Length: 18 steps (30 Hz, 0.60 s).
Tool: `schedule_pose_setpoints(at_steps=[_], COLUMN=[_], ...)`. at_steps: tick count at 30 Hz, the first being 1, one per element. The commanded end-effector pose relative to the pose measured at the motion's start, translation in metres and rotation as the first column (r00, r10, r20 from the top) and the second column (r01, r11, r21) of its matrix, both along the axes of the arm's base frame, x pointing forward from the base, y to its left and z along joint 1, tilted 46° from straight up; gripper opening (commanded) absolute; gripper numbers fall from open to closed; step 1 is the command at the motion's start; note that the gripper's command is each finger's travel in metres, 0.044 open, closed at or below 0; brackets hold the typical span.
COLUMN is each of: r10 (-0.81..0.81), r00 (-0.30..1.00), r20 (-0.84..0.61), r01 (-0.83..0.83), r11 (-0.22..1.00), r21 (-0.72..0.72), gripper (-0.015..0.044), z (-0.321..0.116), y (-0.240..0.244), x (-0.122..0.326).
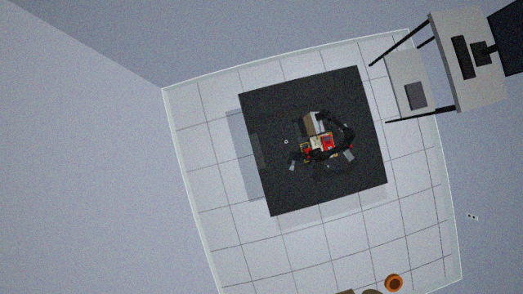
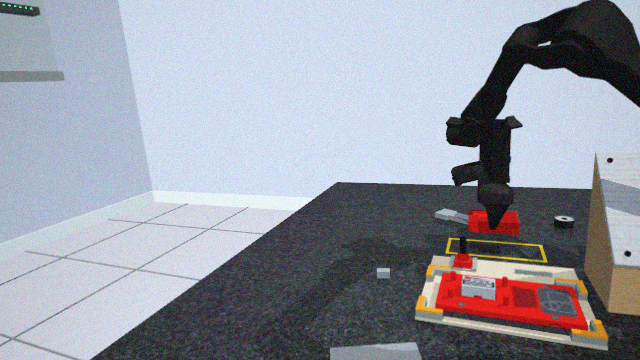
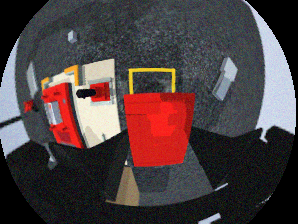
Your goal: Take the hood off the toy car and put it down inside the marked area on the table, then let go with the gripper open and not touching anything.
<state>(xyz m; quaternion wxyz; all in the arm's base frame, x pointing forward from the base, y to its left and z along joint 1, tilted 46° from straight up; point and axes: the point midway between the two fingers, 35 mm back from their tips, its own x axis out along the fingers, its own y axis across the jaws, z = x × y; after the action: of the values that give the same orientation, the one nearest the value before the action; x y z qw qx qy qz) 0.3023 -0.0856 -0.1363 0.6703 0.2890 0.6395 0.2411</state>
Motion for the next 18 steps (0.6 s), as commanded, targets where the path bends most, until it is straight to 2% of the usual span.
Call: schedule_pose_setpoints(at_steps=[1,18], r10=[-0.007,-0.007], r00=[1.0,1.0], r20=[-0.006,-0.006], r01=[0.007,0.007], r11=[1.0,1.0], r21=[0.007,0.008], gripper=[0.0,0.0], z=[-0.0017,-0.0087], y=[0.0031,0.0107], x=[-0.0013,-0.0012])
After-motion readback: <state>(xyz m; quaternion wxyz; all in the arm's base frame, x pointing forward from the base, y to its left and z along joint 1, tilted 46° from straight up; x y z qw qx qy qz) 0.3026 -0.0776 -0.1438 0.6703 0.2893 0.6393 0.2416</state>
